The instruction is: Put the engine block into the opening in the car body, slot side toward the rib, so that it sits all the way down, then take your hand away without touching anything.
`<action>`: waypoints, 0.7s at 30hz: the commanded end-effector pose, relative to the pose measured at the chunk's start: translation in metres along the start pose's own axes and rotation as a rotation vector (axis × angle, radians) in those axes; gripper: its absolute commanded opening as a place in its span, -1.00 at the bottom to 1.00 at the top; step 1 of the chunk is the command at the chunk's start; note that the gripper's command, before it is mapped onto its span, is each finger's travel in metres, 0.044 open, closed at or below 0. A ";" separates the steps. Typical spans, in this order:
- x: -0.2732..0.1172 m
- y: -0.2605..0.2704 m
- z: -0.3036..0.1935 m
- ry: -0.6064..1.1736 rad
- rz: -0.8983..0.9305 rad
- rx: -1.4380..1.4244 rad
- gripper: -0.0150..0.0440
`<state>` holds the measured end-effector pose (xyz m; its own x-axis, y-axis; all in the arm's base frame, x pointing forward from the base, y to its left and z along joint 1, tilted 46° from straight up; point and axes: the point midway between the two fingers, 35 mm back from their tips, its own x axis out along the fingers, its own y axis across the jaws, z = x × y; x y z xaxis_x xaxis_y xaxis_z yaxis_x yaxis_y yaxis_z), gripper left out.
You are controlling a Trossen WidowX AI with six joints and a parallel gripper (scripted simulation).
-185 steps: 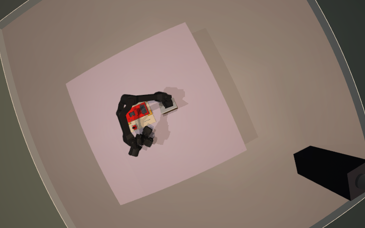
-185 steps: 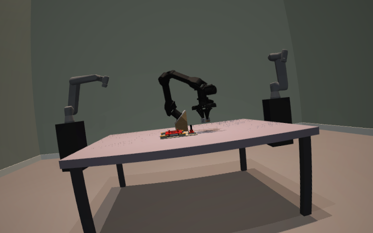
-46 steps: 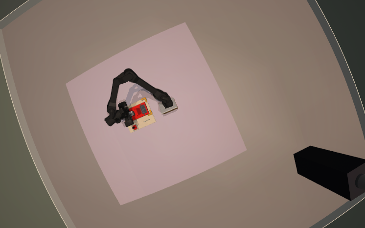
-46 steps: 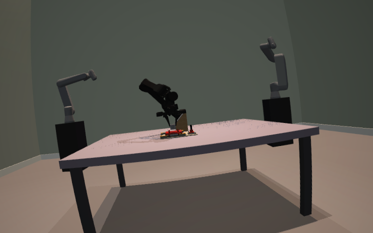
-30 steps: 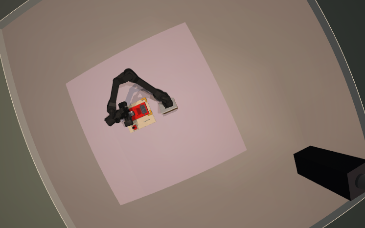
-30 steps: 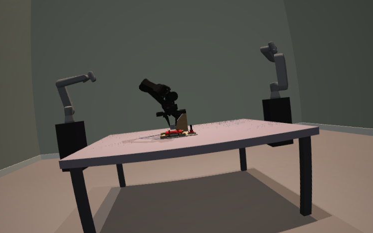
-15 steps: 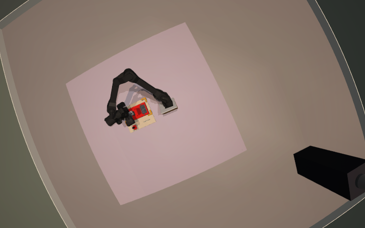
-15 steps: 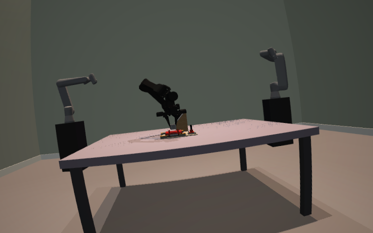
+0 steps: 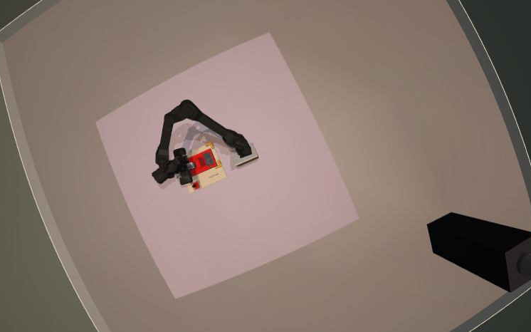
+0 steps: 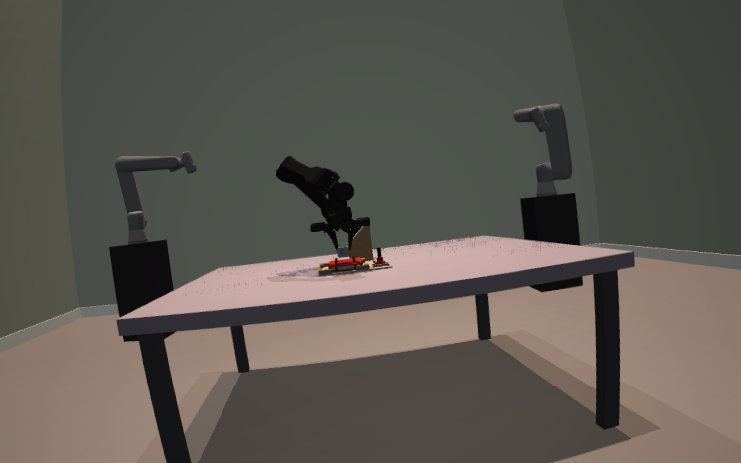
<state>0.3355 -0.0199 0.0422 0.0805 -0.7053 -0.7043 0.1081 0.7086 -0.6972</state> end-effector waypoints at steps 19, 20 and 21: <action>0.000 0.000 0.000 -0.001 -0.003 -0.221 0.05; 0.000 0.000 0.000 -0.001 -0.003 -0.189 0.05; 0.000 0.000 0.000 -0.001 -0.003 -0.156 0.05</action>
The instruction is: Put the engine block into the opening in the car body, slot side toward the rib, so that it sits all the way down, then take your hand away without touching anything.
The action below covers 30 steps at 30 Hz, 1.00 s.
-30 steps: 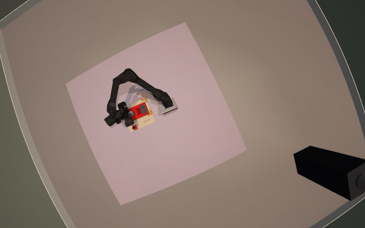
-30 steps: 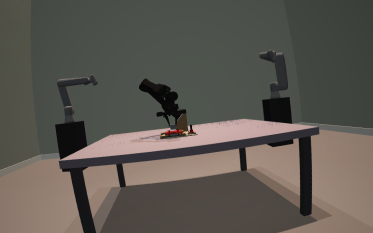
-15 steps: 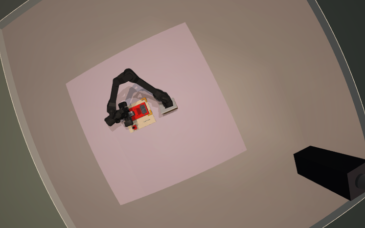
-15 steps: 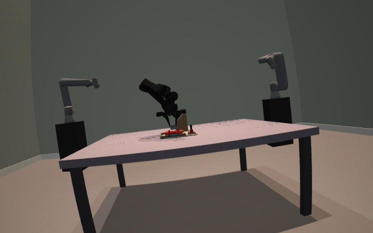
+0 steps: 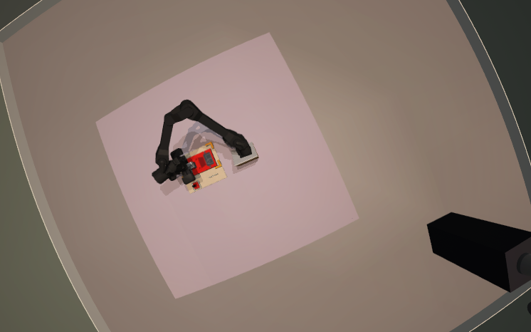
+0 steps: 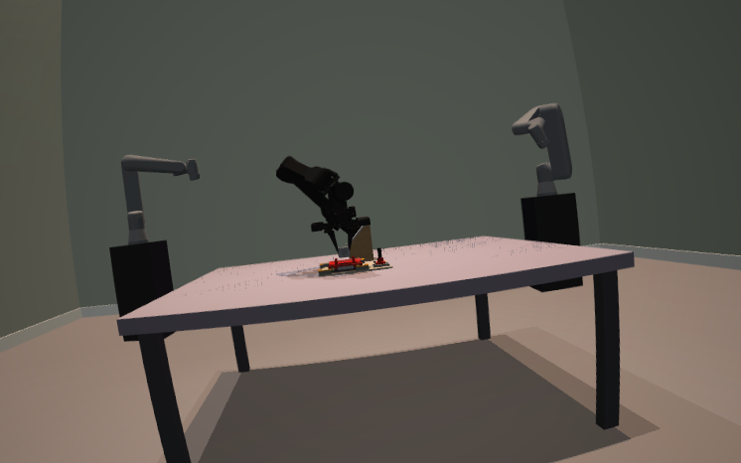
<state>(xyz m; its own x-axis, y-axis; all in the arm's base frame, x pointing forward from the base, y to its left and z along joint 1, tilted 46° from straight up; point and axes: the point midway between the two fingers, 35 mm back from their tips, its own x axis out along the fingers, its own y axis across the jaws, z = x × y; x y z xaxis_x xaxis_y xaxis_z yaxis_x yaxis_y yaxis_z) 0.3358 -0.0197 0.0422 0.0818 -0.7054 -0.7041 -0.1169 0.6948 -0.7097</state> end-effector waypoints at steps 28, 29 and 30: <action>0.000 0.000 0.000 0.001 -0.002 -0.047 0.05; 0.000 0.000 0.000 0.001 -0.002 -0.024 0.05; 0.000 0.000 0.000 0.001 -0.002 0.004 0.05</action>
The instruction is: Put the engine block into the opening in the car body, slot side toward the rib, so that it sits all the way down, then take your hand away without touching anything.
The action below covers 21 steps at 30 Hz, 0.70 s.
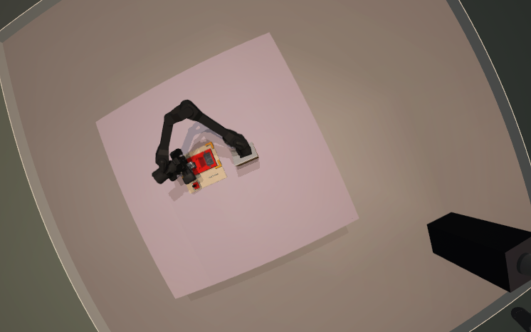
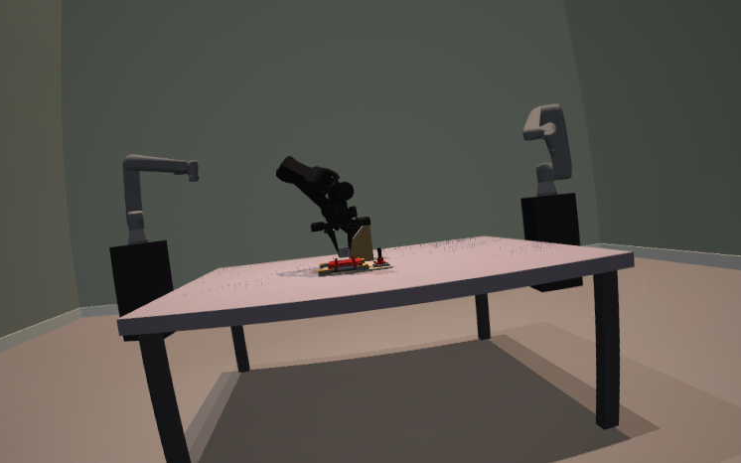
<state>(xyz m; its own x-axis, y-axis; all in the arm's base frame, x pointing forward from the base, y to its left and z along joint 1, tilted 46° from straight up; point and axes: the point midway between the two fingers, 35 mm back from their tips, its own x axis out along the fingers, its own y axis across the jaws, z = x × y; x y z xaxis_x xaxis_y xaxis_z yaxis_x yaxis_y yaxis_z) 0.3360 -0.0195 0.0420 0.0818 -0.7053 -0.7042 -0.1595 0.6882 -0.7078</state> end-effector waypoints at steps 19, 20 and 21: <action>0.000 0.000 0.000 0.001 -0.002 0.099 0.05; 0.000 0.000 0.000 0.001 -0.002 0.065 0.05; 0.000 0.000 0.000 0.001 -0.002 0.031 0.05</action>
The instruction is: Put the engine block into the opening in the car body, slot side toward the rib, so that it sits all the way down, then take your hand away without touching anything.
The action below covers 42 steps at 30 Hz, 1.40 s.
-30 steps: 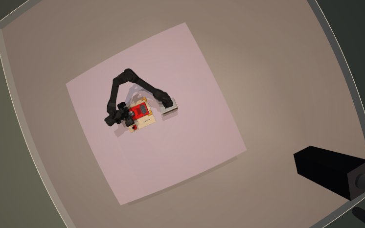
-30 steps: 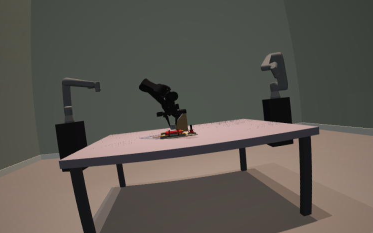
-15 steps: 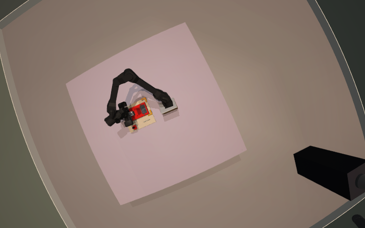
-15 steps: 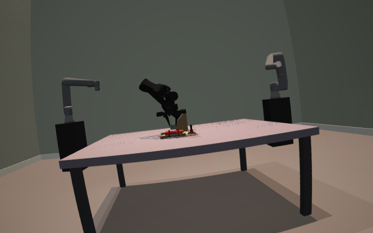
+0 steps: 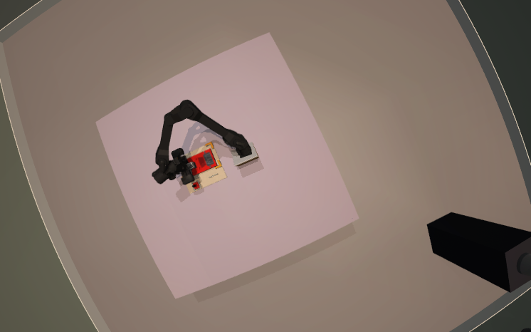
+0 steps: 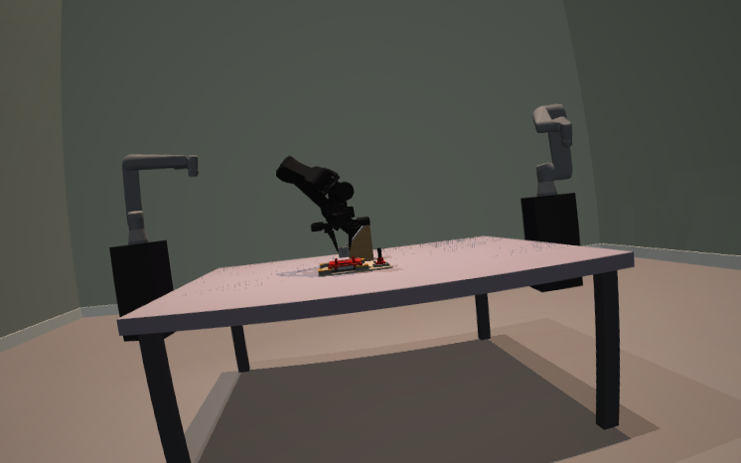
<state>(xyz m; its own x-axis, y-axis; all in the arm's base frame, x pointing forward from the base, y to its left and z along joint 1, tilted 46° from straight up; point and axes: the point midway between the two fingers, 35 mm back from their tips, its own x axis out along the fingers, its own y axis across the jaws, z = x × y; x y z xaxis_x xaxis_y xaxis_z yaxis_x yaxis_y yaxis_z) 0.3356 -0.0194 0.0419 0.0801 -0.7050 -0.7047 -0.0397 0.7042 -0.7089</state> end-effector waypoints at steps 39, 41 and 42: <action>0.000 -0.001 0.000 -0.001 -0.003 -0.140 0.05; 0.000 -0.001 0.000 -0.001 -0.003 -0.102 0.05; 0.000 -0.001 0.000 -0.001 -0.003 -0.081 0.05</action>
<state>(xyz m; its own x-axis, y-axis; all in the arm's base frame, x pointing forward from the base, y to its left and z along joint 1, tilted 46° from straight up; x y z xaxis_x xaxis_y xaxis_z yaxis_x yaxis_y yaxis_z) 0.3360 -0.0194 0.0420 0.0819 -0.7052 -0.7043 -0.1555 0.6889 -0.7080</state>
